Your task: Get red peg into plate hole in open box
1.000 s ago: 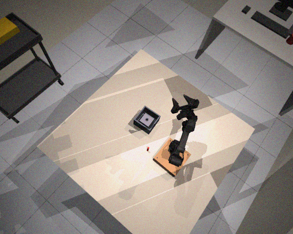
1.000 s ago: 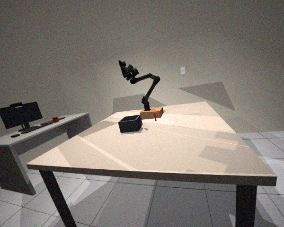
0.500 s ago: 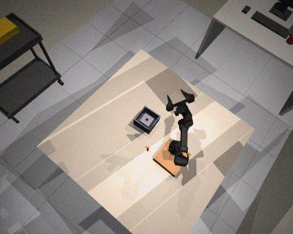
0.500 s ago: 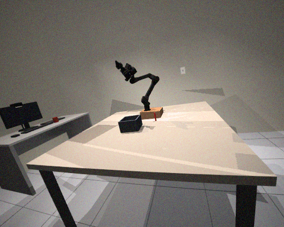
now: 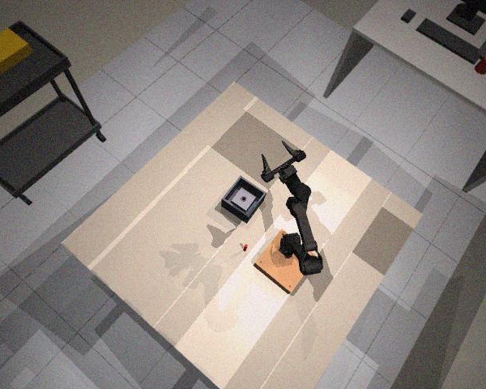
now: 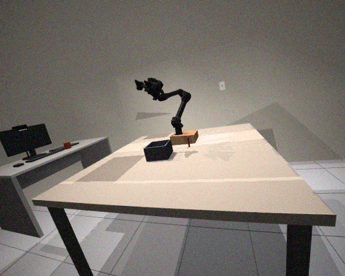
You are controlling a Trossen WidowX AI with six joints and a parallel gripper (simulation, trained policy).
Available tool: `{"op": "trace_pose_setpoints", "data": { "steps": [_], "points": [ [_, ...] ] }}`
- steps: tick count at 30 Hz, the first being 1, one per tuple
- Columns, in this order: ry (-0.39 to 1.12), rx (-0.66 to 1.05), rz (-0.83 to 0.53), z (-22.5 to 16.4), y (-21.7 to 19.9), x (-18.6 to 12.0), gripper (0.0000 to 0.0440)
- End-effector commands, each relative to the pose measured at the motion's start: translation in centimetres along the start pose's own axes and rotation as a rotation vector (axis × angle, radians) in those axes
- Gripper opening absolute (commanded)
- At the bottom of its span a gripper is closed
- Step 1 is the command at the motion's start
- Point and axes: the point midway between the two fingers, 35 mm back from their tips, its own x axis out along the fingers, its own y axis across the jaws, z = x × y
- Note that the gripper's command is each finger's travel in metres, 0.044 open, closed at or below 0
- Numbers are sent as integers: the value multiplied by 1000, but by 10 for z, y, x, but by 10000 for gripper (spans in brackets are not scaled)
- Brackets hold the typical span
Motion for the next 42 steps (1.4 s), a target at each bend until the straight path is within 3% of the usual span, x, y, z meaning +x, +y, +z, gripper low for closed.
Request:
{"op": "trace_pose_setpoints", "data": {
  "steps": [1,12,22,32,42],
  "points": [
    [70,121,6,-15,15,8,440],
    [310,401,36,-60,69,15,440],
    [575,602,54,-98,128,1,440],
    [878,737,45,-130,187,-36,440],
    [1204,785,-8,-154,236,-95,440]
  ]
}}
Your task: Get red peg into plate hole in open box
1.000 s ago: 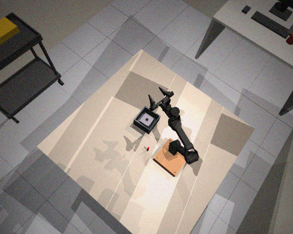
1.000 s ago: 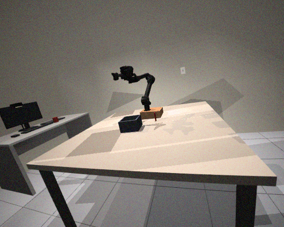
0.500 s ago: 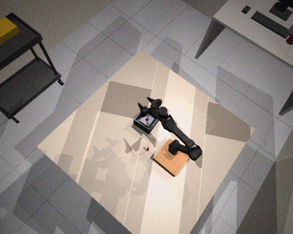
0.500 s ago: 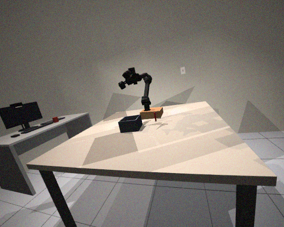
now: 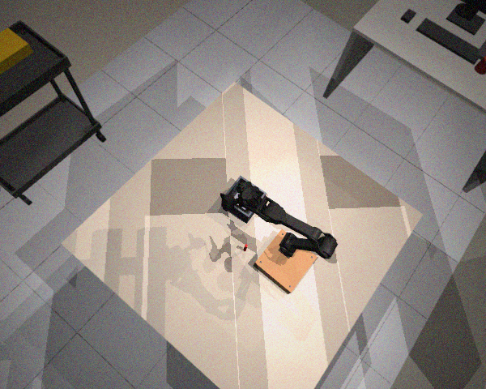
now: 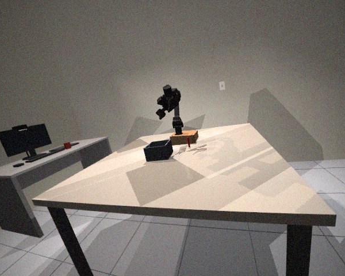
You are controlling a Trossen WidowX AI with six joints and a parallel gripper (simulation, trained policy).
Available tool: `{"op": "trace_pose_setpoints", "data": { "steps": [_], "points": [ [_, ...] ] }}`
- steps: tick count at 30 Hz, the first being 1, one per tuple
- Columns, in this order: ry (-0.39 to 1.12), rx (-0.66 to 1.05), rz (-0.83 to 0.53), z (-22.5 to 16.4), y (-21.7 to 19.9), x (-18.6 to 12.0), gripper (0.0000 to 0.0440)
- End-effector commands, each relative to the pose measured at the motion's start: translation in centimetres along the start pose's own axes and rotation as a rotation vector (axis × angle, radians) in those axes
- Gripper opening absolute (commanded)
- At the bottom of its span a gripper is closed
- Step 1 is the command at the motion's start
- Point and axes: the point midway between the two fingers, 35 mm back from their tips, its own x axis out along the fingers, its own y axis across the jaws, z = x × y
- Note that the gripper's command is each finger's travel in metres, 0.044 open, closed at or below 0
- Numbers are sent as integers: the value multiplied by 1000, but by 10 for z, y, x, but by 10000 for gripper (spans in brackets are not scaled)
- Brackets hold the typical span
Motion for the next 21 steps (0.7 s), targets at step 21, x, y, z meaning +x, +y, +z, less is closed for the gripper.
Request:
{"op": "trace_pose_setpoints", "data": {
  "steps": [21],
  "points": [
    [524,116,-502,-172,-37,-40,440]
  ]
}}
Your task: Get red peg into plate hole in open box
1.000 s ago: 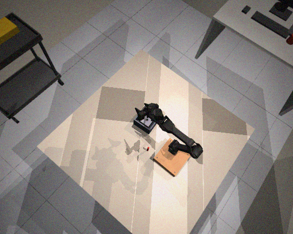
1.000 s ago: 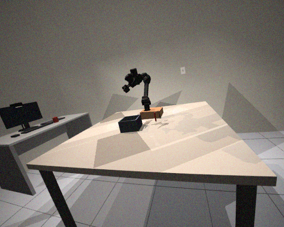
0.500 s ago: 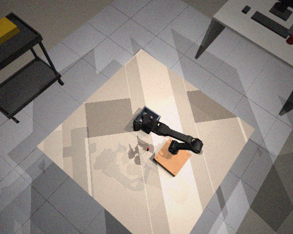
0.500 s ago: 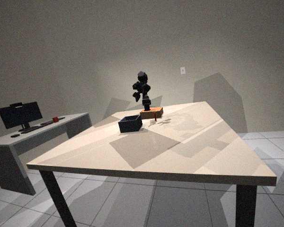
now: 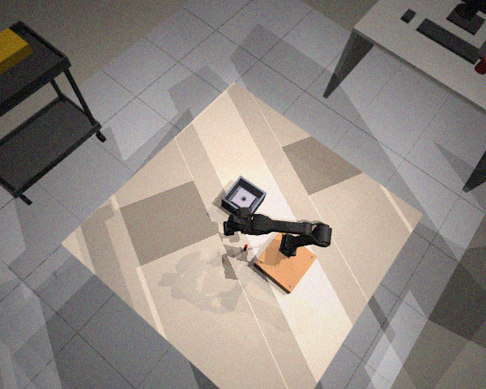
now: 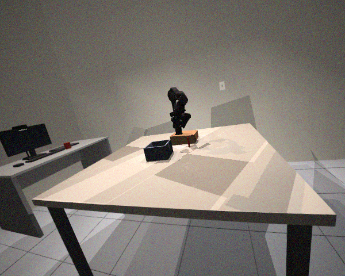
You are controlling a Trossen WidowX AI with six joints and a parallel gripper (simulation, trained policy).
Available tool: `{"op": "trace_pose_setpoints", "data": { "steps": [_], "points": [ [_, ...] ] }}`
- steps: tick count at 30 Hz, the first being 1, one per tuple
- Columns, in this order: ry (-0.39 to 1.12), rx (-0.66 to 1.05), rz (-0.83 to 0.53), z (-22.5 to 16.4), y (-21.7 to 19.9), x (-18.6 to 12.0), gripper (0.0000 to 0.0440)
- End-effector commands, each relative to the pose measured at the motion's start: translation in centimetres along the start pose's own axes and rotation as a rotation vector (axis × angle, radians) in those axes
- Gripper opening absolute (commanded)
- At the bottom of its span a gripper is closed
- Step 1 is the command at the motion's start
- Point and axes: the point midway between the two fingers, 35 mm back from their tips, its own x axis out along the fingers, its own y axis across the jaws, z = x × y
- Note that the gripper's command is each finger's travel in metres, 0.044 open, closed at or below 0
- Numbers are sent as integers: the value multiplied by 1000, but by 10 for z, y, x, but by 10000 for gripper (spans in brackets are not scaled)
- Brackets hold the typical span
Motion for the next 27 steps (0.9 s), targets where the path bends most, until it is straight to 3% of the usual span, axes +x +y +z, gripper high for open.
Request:
{"op": "trace_pose_setpoints", "data": {
  "steps": [1,14,27],
  "points": [
    [50,19,-102,-22,-15,7,440],
    [134,83,-267,-61,-36,38,440],
    [147,140,-243,-86,-44,88,440]
  ]
}}
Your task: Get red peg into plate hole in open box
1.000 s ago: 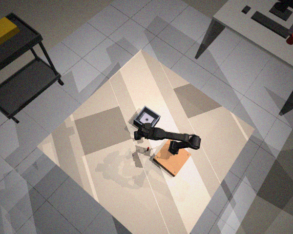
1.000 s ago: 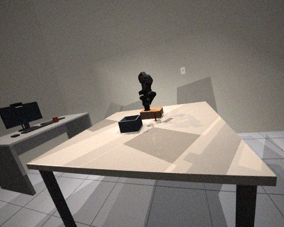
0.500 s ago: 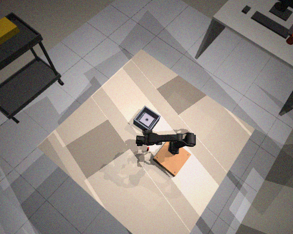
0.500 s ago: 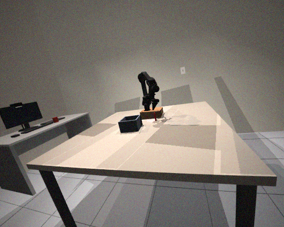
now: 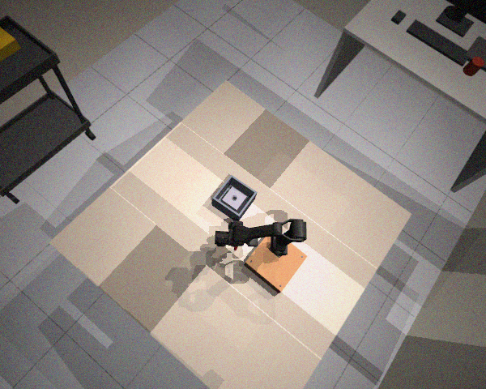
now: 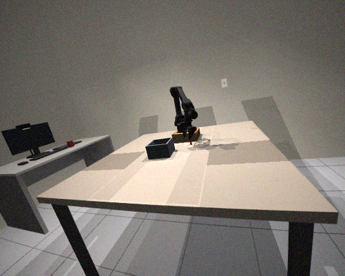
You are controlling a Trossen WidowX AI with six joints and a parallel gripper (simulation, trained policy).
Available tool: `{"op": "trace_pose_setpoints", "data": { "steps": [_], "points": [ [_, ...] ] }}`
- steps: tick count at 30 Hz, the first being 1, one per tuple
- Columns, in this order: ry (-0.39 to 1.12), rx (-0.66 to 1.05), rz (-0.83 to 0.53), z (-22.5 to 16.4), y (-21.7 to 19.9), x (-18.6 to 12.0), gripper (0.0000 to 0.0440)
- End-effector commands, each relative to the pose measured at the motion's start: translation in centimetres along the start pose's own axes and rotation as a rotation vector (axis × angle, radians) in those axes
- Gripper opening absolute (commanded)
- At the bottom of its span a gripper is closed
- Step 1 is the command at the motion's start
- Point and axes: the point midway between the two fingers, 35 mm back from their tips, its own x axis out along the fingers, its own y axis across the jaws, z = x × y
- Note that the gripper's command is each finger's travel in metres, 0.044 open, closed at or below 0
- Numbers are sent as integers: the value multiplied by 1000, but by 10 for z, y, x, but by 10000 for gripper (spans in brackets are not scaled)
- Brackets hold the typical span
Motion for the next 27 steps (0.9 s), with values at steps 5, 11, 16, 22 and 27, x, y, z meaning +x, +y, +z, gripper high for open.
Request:
{"op": "trace_pose_setpoints", "data": {
  "steps": [5,11,16,22,27],
  "points": [
    [17,34,37,-12,0,30,435],
    [44,63,27,-18,-3,41,322],
    [80,67,13,-21,-3,40,191],
    [126,60,5,-22,0,38,33],
    [119,46,15,-15,5,33,0]
  ]
}}
